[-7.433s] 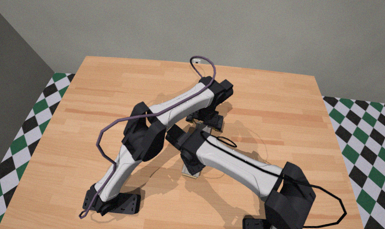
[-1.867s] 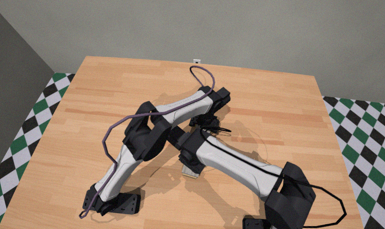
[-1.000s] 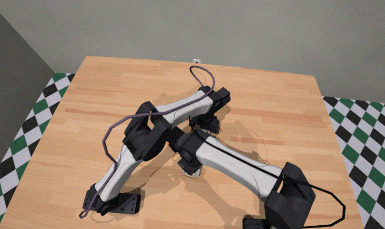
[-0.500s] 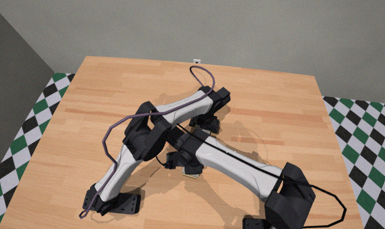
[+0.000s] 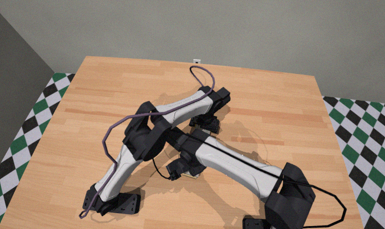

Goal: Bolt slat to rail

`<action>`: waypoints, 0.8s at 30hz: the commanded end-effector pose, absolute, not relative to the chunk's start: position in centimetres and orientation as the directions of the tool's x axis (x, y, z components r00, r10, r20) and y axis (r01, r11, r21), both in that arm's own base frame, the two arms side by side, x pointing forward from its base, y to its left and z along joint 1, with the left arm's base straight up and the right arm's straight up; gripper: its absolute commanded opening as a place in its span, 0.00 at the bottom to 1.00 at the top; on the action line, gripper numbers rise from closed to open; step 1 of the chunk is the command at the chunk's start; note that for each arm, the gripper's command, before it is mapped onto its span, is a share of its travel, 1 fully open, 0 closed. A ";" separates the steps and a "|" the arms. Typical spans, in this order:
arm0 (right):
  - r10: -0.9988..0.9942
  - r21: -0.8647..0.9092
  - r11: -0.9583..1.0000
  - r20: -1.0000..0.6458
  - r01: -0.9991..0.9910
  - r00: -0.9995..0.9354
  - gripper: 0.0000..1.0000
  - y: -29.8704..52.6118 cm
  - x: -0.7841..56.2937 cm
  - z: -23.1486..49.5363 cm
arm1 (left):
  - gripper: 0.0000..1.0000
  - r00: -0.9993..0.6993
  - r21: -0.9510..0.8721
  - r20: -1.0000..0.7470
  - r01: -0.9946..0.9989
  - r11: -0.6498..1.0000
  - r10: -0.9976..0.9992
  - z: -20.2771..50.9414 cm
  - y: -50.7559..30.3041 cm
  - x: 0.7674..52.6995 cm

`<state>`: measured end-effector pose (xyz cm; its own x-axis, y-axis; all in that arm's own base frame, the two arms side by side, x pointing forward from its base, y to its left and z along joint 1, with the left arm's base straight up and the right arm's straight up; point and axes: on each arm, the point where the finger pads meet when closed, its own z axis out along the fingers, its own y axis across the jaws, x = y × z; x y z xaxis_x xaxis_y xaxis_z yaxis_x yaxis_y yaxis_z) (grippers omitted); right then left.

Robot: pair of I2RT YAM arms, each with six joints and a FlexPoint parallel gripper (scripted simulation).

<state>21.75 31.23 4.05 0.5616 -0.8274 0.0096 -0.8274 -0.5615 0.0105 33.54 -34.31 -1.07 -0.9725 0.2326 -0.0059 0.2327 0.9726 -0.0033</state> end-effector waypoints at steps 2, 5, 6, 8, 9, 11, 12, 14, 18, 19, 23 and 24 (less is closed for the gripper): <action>-0.805 -0.031 -0.592 -0.020 -0.806 0.592 0.36 31.9 22.0 6.1 | 0.67 -0.973 -0.014 -0.023 0.232 0.973 0.232 -0.3 -34.5 33.8; -0.805 -0.031 -0.592 -0.020 -0.806 0.592 0.36 31.9 22.0 6.1 | 0.67 -0.973 -0.014 -0.023 0.232 0.973 0.232 -0.3 -34.5 33.8; -0.805 -0.031 -0.592 -0.020 -0.806 0.592 0.36 31.9 22.0 6.1 | 0.67 -0.973 -0.014 -0.023 0.232 0.973 0.232 -0.3 -34.5 33.8; -0.805 -0.031 -0.592 -0.020 -0.806 0.592 0.36 31.9 22.0 6.1 | 0.67 -0.973 -0.014 -0.023 0.232 0.973 0.232 -0.3 -34.5 33.8; -0.805 -0.031 -0.592 -0.020 -0.806 0.592 0.36 31.9 22.0 6.1 | 0.67 -0.973 -0.014 -0.023 0.232 0.973 0.232 -0.3 -34.5 33.8; -0.805 -0.031 -0.592 -0.020 -0.806 0.592 0.36 31.9 22.0 6.1 | 0.67 -0.973 -0.014 -0.023 0.232 0.973 0.232 -0.3 -34.5 33.8; -0.806 -0.031 -0.591 -0.020 -0.806 0.591 0.36 31.9 22.0 6.1 | 0.67 -0.973 -0.014 -0.023 0.232 0.973 0.232 -0.3 -34.5 33.8; -0.807 -0.031 -0.590 -0.020 -0.807 0.591 0.36 31.9 22.0 6.1 | 0.67 -0.973 -0.014 -0.023 0.232 0.973 0.232 -0.3 -34.5 33.8; -0.811 -0.011 -0.586 -0.004 -0.811 0.586 0.36 31.6 22.0 4.9 | 0.67 -0.973 -0.014 -0.023 0.232 0.973 0.232 -0.3 -34.5 33.8; -0.811 -0.012 -0.586 -0.005 -0.811 0.586 0.36 31.6 22.0 4.9 | 0.67 -0.973 -0.014 -0.023 0.232 0.973 0.232 -0.3 -34.5 33.8; -0.811 -0.011 -0.586 -0.004 -0.811 0.586 0.36 31.6 22.0 4.7 | 0.67 -0.973 -0.014 -0.023 0.232 0.973 0.232 -0.3 -34.5 33.8; -0.811 -0.011 -0.586 -0.004 -0.811 0.586 0.36 31.6 22.0 4.7 | 0.67 -0.973 -0.014 -0.023 0.232 0.973 0.232 -0.3 -34.5 33.8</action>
